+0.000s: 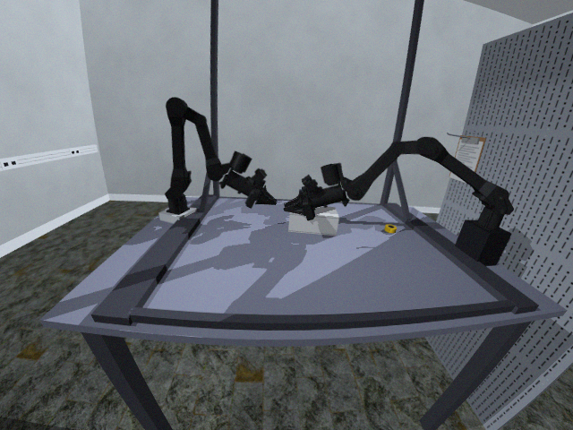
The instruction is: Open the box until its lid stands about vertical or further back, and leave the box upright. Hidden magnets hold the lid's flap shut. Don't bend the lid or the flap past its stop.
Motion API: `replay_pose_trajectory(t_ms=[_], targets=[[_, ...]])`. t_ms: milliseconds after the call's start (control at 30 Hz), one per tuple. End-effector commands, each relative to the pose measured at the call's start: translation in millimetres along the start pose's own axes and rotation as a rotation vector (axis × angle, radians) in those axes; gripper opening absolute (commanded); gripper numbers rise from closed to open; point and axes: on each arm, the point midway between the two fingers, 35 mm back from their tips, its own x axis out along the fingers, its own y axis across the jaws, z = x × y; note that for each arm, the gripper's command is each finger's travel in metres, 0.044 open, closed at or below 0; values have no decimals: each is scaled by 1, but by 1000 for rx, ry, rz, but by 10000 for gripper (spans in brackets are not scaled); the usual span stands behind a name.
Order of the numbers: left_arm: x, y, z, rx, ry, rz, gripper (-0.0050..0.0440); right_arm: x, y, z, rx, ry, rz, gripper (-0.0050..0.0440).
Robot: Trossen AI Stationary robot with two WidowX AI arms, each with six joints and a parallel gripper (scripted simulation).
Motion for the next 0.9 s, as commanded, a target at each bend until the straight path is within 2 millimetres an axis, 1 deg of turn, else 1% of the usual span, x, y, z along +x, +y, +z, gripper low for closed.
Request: replay_pose_trajectory(t_ms=[0, 500, 633, 700, 767, 833, 867], targets=[[4, 5, -31, 7, 62, 7, 171, 0, 1, 6, 4, -17, 2, 80], [4, 5, -31, 7, 62, 7, 171, 0, 1, 6, 4, -17, 2, 80], [4, 5, -31, 7, 62, 7, 171, 12, 1, 7, 3, -15, 1, 80], [4, 5, -31, 7, 62, 7, 171, 23, 2, 8, 2, -15, -1, 80], [4, 5, -31, 7, 62, 7, 171, 39, 3, 8, 4, -16, -4, 80], [4, 5, -31, 7, 62, 7, 171, 39, 3, 8, 4, -16, -4, 80], [4, 5, -31, 7, 62, 7, 171, 47, 3, 8, 6, -17, -5, 80]])
